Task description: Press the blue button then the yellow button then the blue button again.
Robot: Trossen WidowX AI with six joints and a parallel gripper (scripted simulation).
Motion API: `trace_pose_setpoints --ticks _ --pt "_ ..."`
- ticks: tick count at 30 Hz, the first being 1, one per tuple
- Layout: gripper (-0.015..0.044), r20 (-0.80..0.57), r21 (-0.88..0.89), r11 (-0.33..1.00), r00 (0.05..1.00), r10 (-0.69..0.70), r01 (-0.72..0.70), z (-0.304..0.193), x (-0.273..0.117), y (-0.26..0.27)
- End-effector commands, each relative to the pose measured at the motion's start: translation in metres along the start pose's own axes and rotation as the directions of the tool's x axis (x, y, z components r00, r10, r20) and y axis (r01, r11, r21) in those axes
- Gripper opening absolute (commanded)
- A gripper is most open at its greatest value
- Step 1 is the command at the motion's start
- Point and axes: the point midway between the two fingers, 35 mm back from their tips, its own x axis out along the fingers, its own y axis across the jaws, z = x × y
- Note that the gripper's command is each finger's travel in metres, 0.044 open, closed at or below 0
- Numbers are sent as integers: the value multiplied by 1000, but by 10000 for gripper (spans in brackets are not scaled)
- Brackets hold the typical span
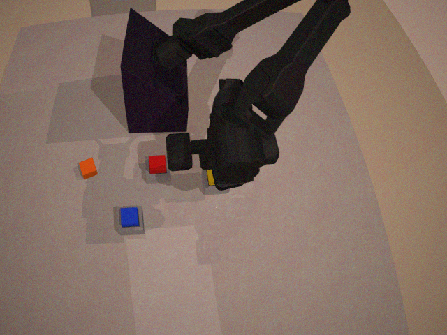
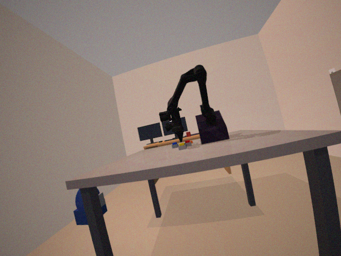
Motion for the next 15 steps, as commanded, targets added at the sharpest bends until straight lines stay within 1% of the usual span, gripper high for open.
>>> trace_pose_setpoints --ticks 1,8,15 --pt "20 1 5 1000 1000 7 -7 0 6 1" --pt "20 1 5 1000 1000 8 -8 -1 16 1" --pt "20 1 5 1000 1000 8 -8 -1 16 1"
